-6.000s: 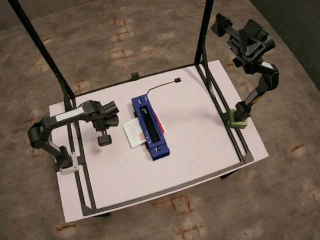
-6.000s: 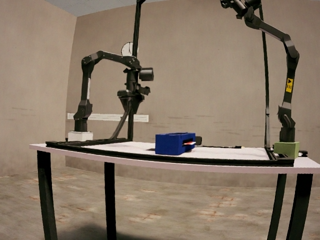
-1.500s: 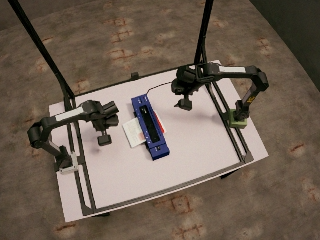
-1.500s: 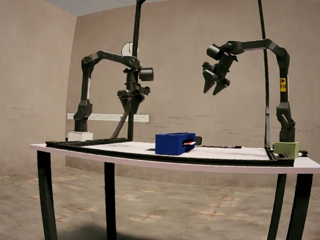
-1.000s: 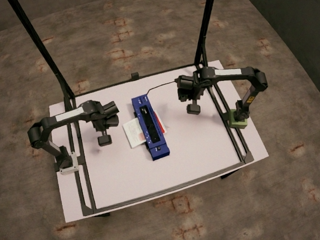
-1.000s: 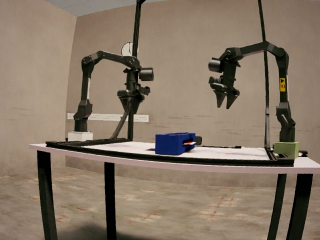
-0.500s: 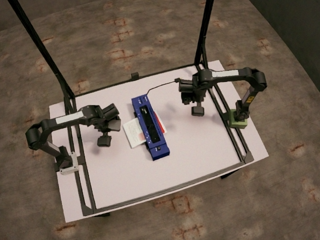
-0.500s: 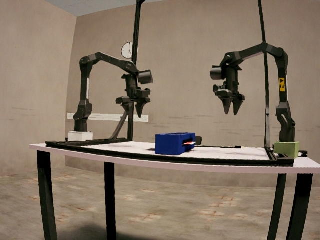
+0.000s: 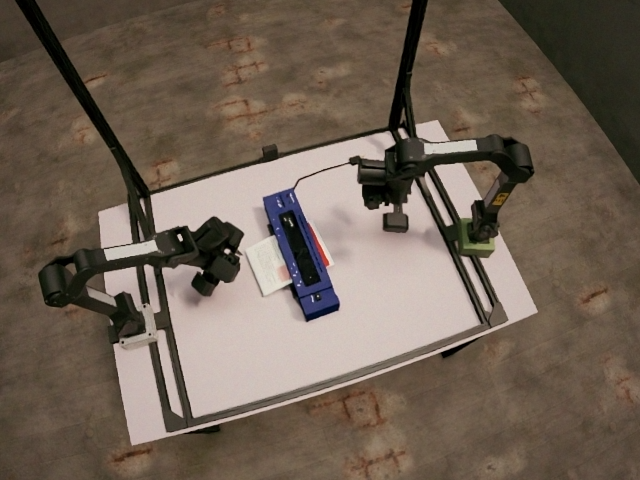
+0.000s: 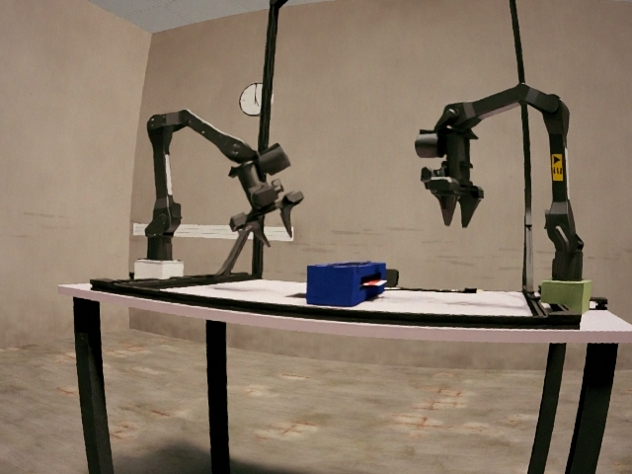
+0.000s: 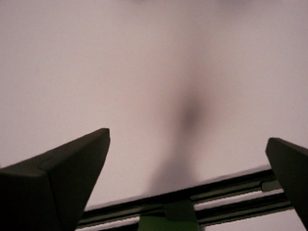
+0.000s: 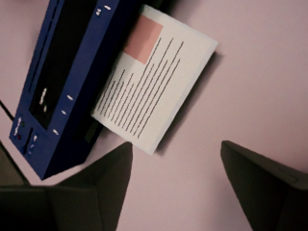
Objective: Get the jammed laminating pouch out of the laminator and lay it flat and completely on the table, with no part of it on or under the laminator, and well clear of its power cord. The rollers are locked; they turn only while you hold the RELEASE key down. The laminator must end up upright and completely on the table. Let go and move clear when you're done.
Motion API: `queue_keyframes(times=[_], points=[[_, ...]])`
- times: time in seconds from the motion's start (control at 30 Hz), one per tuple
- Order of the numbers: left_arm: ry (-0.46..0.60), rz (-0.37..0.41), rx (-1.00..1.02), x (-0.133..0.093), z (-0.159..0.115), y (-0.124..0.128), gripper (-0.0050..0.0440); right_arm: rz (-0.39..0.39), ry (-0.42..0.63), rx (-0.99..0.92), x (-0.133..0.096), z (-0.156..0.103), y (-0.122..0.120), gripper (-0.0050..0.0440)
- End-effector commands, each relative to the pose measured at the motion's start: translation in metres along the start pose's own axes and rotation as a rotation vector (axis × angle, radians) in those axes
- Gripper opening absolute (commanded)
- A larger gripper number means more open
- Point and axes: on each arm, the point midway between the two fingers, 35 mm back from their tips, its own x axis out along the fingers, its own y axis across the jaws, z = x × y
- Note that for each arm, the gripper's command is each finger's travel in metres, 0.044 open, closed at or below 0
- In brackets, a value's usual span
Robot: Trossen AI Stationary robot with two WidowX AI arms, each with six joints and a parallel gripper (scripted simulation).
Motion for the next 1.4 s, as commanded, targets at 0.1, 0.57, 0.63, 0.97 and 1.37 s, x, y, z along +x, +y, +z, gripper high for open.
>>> queue_keyframes(times=[0.1,0.57,0.63,0.97,1.37], points=[[-0.024,0.001,0.0,-0.006,0.002,0.0,0.044,0.228,-0.089,0.367,-0.001,0.002,0.004,0.0268],[-0.024,0.001,0.0,-0.006,0.002,0.0,0.044,0.301,-0.095,0.488,0.043,-0.008,-0.017,0.0268],[-0.024,0.001,0.0,-0.006,0.002,0.0,0.044,0.301,-0.095,0.488,0.043,-0.008,-0.017,0.0268],[-0.024,0.001,0.0,-0.006,0.002,0.0,0.044,0.3,-0.094,0.489,0.044,-0.008,-0.017,0.0268],[-0.024,0.001,0.0,-0.006,0.002,0.0,0.044,0.3,-0.094,0.489,0.044,-0.008,-0.017,0.0268]])
